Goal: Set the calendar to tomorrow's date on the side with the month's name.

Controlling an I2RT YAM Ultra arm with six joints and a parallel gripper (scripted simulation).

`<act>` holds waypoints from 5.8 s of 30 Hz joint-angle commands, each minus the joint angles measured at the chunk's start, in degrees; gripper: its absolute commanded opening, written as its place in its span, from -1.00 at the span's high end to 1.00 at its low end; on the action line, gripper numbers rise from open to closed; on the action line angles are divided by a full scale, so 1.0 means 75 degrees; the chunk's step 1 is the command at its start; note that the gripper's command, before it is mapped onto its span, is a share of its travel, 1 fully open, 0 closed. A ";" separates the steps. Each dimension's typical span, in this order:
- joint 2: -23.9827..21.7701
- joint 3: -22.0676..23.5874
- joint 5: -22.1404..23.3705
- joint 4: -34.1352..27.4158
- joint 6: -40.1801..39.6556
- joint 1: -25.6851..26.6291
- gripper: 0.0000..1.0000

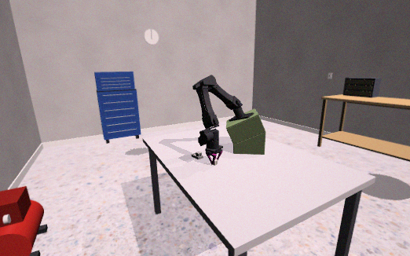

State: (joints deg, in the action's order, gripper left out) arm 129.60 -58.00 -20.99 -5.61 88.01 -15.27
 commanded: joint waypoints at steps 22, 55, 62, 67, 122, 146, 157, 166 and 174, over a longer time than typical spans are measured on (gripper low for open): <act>-0.0039 -0.0025 -0.0006 0.0004 -0.0007 -0.0019 0.11; -0.0039 -0.0025 -0.0006 0.0004 -0.0007 -0.0019 0.49; -0.0040 -0.0024 -0.0006 0.0003 -0.0007 -0.0019 0.49; -0.0291 0.0042 -0.0023 -0.0210 0.0074 -0.0097 0.49; -0.2825 0.0250 -0.0049 -0.2593 -0.5920 -0.0244 0.49; -0.3066 0.0334 0.0041 -0.2580 -1.0624 0.0193 0.49; -0.3062 0.0335 0.0041 -0.2575 -1.0626 0.0195 0.49; -0.2818 0.0380 0.0066 -0.2250 -1.0730 0.0292 0.49; -0.1991 0.0424 0.0138 -0.1276 -1.1034 0.0586 0.49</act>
State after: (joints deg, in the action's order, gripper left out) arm 113.43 -54.78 -20.16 -18.63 6.39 -11.05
